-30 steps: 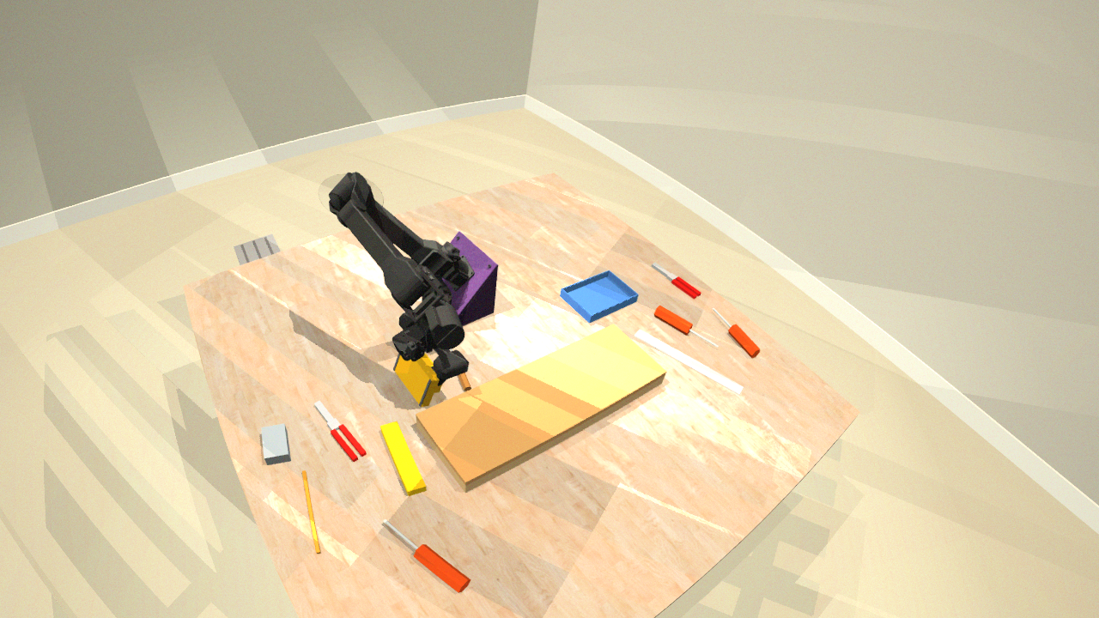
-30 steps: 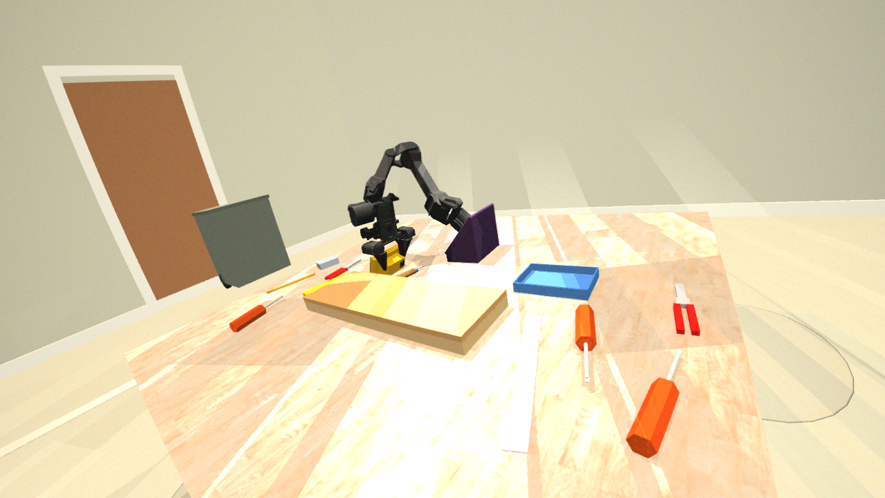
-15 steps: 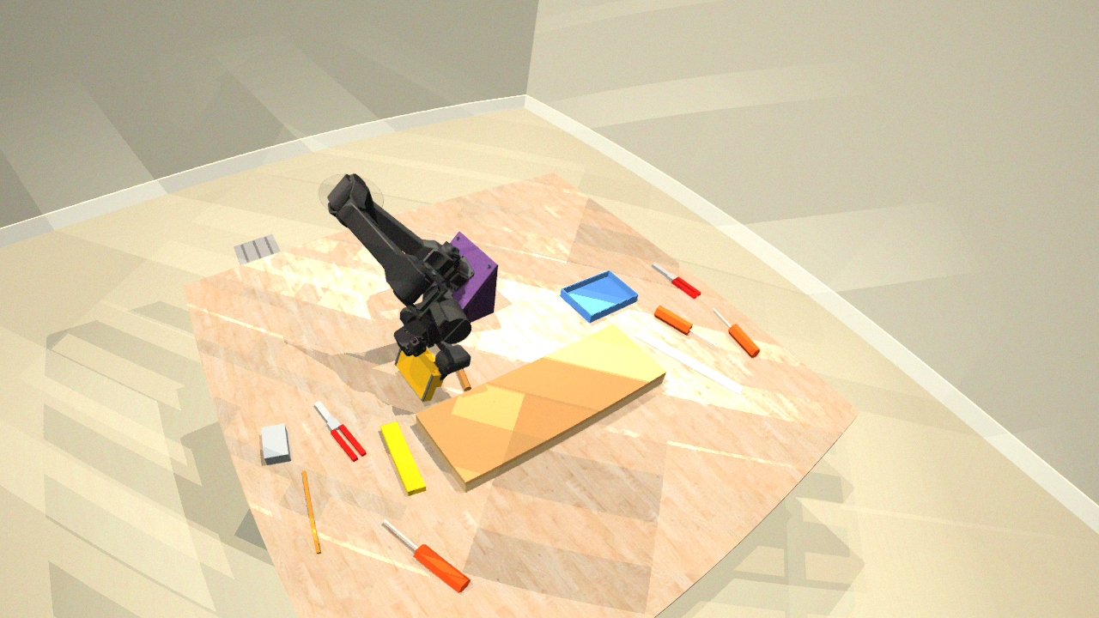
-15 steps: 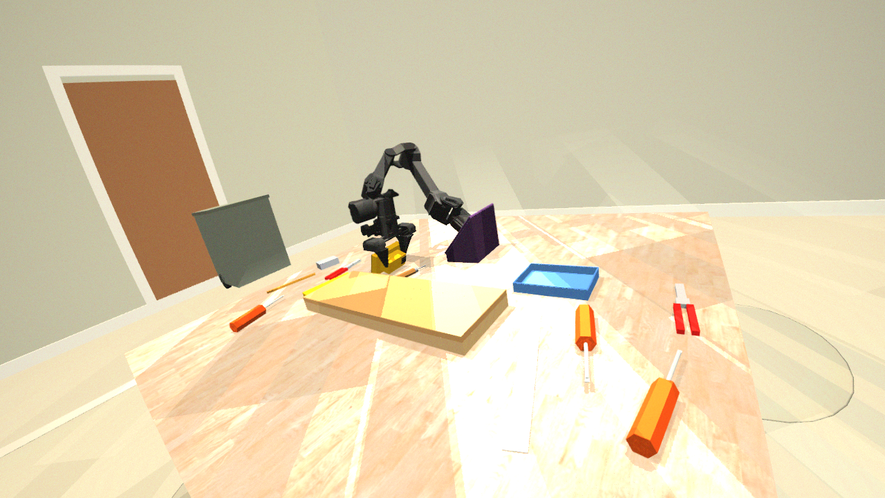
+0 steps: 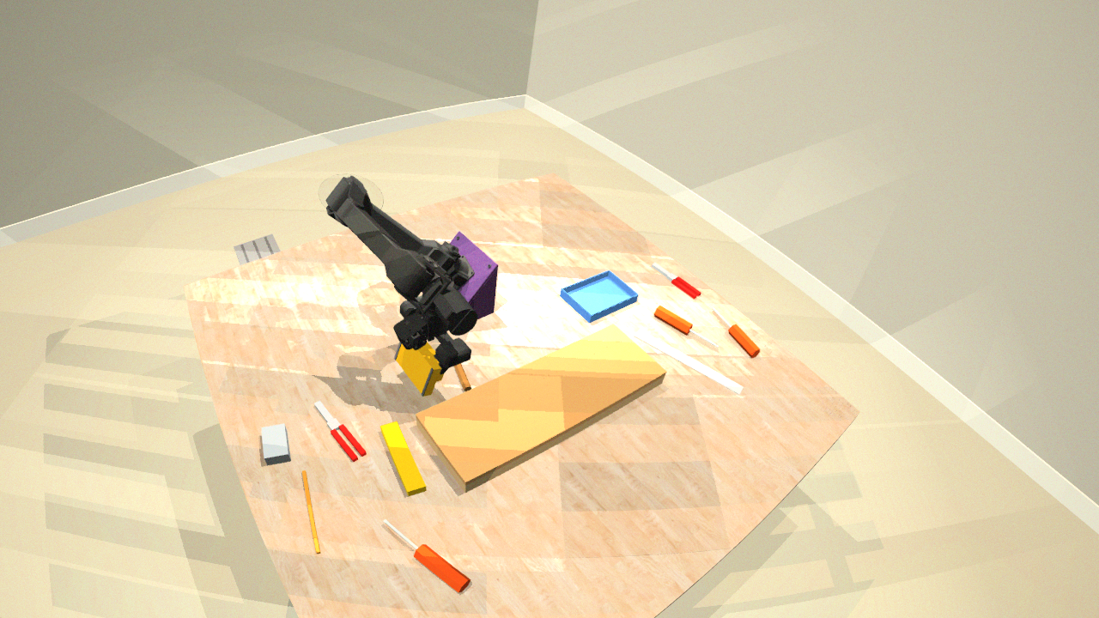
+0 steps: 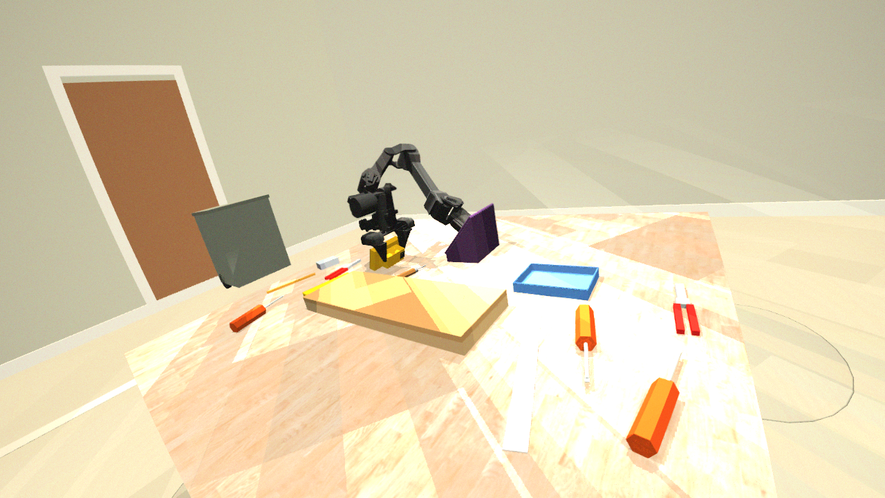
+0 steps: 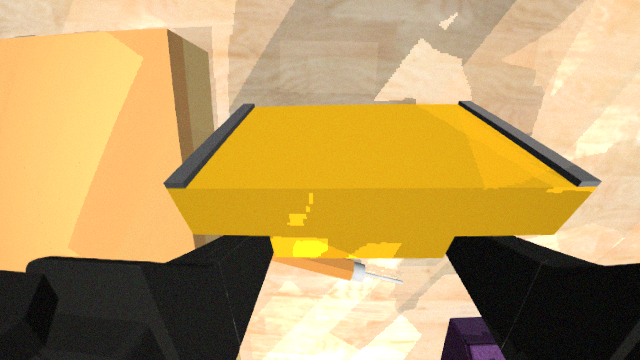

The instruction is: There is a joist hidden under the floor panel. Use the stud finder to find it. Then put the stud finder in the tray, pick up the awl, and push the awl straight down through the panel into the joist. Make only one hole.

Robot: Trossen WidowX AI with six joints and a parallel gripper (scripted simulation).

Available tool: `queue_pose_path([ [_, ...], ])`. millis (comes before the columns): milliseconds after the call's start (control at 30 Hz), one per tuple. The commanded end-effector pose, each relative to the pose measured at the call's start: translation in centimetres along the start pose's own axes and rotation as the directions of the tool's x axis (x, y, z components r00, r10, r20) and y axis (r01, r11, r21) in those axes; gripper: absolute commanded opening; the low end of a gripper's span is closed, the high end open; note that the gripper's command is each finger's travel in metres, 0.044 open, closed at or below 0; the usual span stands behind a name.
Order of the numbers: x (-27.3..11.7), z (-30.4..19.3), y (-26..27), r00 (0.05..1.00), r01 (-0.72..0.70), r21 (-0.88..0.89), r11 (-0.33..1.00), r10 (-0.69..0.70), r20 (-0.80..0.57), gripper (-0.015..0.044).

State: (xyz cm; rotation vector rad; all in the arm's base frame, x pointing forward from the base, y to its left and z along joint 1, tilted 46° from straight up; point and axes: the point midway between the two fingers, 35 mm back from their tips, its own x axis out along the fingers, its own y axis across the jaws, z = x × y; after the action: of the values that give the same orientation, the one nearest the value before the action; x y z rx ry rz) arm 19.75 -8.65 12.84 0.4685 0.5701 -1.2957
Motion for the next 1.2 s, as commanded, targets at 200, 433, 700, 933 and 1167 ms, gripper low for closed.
queue_pose_path([
  [200,-1.5,0.5,0.3,1.0,-0.011,0.011,1.0,0.011,0.008,0.0],
  [433,-2.4,0.6,0.2,1.0,-0.012,0.011,1.0,0.012,0.011,0.0],
  [700,-2.9,0.7,0.1,1.0,-0.011,0.01,1.0,0.011,0.011,0.0],
  [933,-2.8,0.7,0.0,1.0,-0.003,0.007,1.0,0.004,-0.028,0.0],
  [1167,-2.6,0.8,-0.1,0.997,0.002,0.004,1.0,-0.002,-0.073,0.0],
])
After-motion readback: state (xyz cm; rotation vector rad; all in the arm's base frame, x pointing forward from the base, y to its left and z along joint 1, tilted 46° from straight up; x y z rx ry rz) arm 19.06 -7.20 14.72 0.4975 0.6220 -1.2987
